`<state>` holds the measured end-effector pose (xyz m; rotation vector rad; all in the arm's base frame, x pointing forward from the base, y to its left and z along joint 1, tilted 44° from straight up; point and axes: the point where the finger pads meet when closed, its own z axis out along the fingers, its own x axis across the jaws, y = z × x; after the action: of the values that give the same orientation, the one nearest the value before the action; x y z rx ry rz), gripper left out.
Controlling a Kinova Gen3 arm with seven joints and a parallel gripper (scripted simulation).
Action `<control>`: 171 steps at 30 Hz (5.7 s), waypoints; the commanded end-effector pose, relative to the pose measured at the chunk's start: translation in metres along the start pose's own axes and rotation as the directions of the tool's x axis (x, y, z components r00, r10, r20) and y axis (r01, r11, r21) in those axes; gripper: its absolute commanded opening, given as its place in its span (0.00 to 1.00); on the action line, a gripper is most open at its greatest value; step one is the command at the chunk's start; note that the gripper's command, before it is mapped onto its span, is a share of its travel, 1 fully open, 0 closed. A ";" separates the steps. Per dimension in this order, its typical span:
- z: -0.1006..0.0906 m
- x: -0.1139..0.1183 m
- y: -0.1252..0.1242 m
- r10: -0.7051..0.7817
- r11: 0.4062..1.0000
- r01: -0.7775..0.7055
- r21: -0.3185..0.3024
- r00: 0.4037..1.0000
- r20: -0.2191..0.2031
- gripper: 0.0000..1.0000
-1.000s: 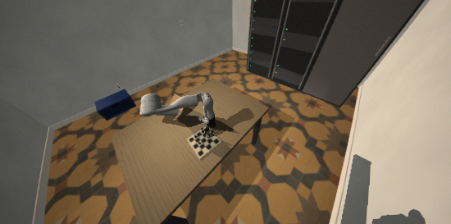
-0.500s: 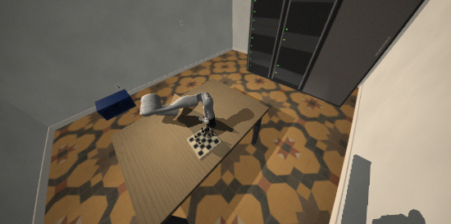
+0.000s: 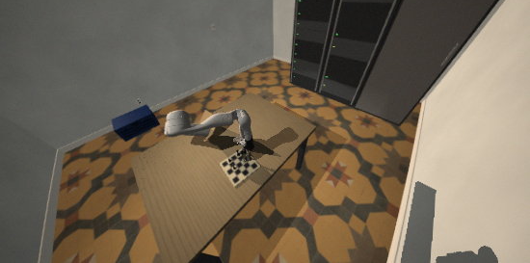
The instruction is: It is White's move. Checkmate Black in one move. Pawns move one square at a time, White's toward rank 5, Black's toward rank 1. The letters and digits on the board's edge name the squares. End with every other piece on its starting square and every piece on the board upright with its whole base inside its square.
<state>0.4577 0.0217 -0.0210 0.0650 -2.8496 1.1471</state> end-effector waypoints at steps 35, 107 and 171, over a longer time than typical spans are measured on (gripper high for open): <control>0.032 -0.002 -0.002 0.010 1.000 -0.010 0.006 1.000 0.003 0.79; -0.051 -0.004 -0.003 0.011 1.000 -0.011 0.002 1.000 0.009 0.00; -0.069 -0.002 -0.003 -0.002 1.000 0.002 0.005 1.000 0.004 0.00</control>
<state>0.4650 0.0654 0.0283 0.0446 -2.8597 1.1612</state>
